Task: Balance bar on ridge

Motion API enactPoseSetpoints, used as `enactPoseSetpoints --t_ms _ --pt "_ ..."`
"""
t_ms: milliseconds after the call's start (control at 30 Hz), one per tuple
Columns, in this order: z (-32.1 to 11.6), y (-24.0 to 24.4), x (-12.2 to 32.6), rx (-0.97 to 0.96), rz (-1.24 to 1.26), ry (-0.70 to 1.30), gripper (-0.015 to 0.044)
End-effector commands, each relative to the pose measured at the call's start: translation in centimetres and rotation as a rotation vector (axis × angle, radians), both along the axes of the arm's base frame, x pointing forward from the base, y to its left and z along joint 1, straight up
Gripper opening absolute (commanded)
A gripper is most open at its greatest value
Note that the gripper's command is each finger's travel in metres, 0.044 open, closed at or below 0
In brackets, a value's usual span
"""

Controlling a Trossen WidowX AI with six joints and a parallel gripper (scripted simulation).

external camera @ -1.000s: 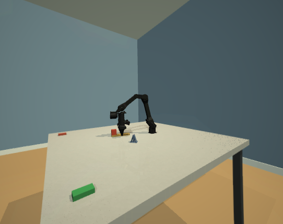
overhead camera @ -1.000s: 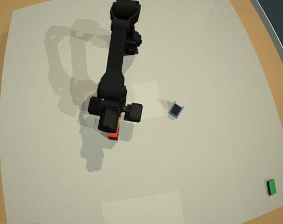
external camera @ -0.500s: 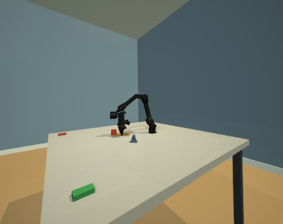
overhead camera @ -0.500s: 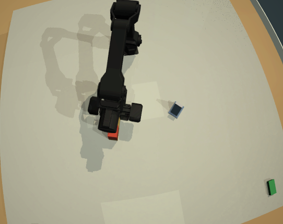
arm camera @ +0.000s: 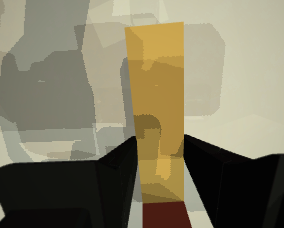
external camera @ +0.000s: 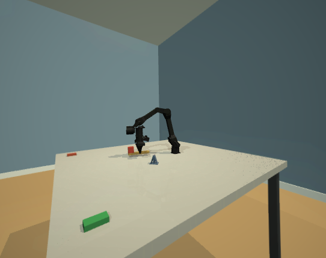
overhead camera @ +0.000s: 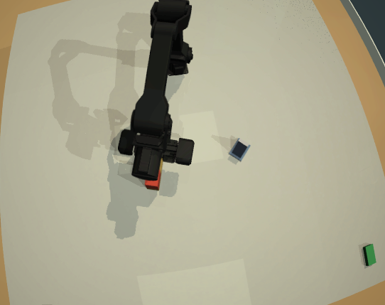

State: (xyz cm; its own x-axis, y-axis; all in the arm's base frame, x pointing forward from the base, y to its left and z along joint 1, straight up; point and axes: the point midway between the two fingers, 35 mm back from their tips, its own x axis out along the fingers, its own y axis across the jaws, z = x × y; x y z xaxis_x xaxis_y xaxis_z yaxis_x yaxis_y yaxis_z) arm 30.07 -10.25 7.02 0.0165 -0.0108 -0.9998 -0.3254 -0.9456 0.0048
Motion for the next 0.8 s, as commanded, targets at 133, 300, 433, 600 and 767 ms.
enactPoseSetpoints --t_ms 133,300,433,600,767 --pt "2.3 -0.1 0.3 -0.002 0.003 -0.010 0.0000" --pt "3.6 -0.1 0.3 -0.002 0.003 -0.010 0.0000" --pt "4.6 0.0 0.3 -0.002 0.004 -0.010 0.0000" --pt "5.9 0.0 0.1 -0.002 0.005 -0.010 0.0000" --pt "7.2 0.1 0.0 -0.002 0.005 -0.010 0.0000"
